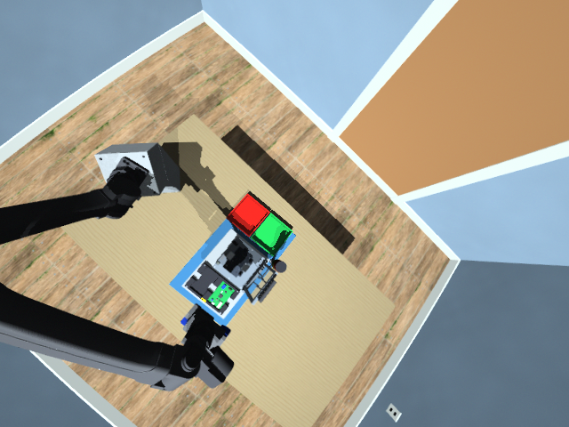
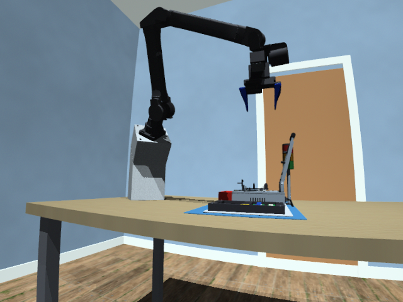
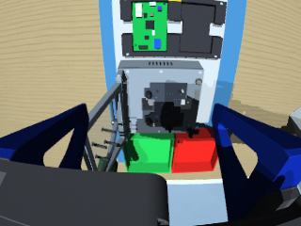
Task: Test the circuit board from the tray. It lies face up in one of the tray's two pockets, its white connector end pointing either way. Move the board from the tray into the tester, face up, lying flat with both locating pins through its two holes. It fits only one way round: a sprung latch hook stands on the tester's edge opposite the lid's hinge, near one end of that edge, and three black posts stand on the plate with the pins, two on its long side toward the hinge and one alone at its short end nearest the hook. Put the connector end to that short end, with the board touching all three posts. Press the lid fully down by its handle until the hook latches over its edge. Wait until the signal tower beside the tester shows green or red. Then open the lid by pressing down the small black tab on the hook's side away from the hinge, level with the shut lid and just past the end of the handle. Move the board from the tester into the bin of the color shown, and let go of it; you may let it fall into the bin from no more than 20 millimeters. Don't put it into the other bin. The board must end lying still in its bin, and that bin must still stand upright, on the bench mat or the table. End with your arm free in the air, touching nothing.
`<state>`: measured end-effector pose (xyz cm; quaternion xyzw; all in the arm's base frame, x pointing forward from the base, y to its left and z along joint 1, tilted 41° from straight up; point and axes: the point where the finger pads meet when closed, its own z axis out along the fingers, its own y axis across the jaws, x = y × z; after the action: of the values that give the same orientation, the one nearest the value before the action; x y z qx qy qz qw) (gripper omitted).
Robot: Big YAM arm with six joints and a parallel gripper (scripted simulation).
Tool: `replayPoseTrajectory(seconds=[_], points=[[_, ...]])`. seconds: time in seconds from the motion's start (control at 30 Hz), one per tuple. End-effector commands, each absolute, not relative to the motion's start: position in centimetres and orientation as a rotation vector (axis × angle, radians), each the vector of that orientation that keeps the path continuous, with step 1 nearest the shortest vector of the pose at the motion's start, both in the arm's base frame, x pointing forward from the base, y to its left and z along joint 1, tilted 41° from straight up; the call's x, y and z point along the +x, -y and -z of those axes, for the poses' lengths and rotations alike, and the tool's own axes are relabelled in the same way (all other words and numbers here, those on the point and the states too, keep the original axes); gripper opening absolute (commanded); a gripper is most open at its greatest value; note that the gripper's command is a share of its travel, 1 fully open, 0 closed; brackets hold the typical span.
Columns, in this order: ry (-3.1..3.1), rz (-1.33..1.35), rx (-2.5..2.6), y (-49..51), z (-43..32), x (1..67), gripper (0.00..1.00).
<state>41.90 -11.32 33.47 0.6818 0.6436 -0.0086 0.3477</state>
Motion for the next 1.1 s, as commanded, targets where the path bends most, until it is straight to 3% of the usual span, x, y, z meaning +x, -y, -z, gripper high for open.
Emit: replayPoseTrajectory(seconds=[0.0, 1.07], points=[[-1.647, -0.016, 1.751, 10.74, -35.69, 42.61, 0.92], [-1.652, -0.006, 1.753, 10.45, -35.21, 42.72, 0.92]])
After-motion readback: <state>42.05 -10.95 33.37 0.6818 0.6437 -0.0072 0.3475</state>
